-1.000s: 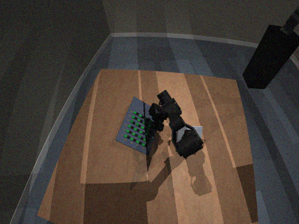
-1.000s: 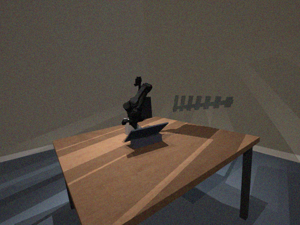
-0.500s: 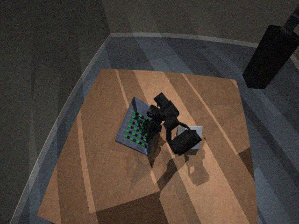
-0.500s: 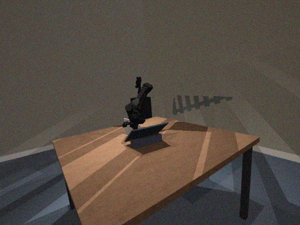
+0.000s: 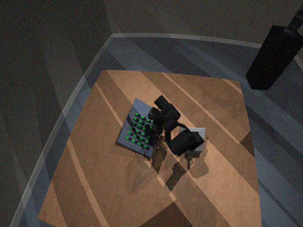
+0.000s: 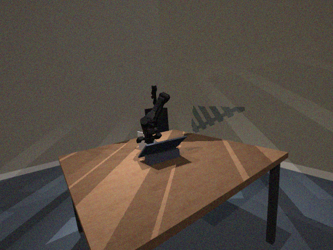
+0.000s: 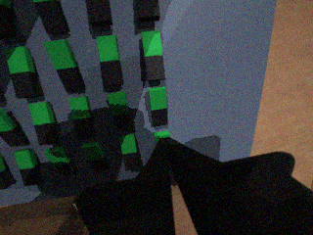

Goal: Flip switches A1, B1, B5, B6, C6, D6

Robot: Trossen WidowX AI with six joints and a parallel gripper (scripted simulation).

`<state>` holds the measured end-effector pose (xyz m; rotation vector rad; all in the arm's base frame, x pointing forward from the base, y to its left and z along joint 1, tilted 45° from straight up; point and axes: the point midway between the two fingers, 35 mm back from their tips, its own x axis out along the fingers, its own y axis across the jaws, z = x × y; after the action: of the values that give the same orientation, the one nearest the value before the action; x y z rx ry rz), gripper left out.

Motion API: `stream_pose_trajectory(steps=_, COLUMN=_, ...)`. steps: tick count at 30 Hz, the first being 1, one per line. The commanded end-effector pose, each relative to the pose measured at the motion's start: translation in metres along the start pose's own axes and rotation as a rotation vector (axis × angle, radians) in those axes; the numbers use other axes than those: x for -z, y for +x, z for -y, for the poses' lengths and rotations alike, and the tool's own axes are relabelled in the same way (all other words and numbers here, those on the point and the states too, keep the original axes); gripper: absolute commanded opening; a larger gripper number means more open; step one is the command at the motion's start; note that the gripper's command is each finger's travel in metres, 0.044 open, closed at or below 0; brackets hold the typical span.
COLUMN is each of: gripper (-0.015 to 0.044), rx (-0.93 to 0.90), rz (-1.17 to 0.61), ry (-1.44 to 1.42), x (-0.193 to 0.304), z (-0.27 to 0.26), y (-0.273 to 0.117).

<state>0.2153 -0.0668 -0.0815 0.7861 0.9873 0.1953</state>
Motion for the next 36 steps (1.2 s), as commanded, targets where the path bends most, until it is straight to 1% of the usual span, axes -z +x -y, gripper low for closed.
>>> stream_pose_trajectory(steps=1, gripper=0.0, rx=-0.005, rz=0.0, ry=0.008, x=0.0007, z=-0.001, y=0.0004)
stream_pose_trajectory(steps=36, gripper=0.0, rx=-0.005, rz=0.0, ry=0.008, x=0.0007, z=-0.0011, y=0.0037)
